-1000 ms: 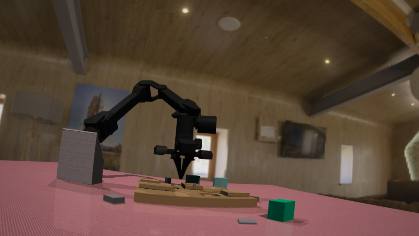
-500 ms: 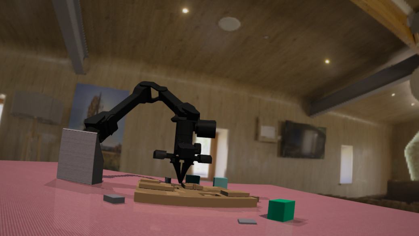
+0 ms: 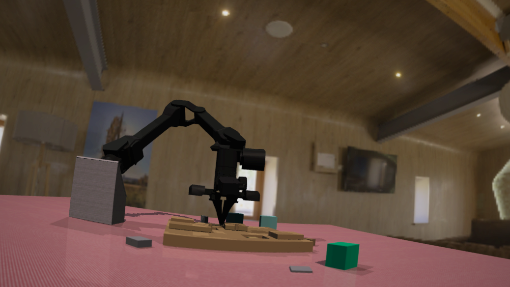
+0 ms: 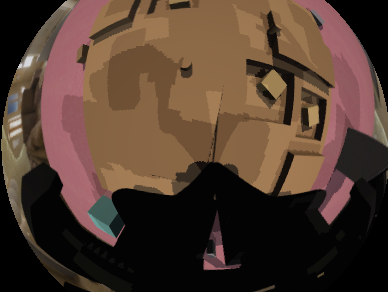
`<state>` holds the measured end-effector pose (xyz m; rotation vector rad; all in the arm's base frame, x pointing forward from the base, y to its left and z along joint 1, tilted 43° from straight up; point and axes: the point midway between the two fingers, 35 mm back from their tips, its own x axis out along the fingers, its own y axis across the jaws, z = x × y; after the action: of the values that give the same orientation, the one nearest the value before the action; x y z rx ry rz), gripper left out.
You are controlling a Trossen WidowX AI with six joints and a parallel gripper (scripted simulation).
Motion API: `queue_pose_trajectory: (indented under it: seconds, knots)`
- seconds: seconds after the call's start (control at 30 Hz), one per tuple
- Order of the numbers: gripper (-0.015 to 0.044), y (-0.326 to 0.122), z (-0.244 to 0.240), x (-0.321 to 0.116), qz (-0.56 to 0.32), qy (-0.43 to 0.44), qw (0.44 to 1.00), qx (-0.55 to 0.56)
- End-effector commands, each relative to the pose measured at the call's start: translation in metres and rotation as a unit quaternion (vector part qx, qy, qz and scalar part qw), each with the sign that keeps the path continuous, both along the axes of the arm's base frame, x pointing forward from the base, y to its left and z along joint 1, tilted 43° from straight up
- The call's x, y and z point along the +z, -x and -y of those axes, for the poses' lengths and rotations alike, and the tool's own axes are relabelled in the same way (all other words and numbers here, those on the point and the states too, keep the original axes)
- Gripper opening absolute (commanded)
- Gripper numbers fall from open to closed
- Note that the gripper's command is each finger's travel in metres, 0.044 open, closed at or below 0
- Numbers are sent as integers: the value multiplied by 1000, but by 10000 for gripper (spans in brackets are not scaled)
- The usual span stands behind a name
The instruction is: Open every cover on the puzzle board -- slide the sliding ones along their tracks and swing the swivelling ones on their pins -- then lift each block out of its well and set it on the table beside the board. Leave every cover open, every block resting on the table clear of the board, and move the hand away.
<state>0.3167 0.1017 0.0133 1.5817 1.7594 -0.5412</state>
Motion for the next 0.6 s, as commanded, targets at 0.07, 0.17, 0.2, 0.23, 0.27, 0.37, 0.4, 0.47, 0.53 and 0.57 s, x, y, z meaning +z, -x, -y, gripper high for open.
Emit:
queue_pose_trajectory:
  seconds: [0.07,0.17,0.2,0.23,0.27,0.37,0.4,0.47,0.53,0.57]
  knots:
    - [0,-6,-4,2,-2,-1,1000,0]
    - [0,-8,-5,2,-2,-1,1000,0]
    - [0,-8,-5,3,-2,-1,1000,0]
    - [0,-9,-5,3,-2,-1,1000,0]
    - [0,-11,-5,3,-2,-1,1000,0]
    - [0,-14,-6,4,-1,-1,1000,0]
    - [0,-16,-6,4,-1,-1,1000,0]
    - [0,-18,-7,5,-1,-1,1000,0]
    - [0,-21,-8,5,-1,-1,1000,0]
    - [0,-22,-8,5,-1,-1,1000,0]
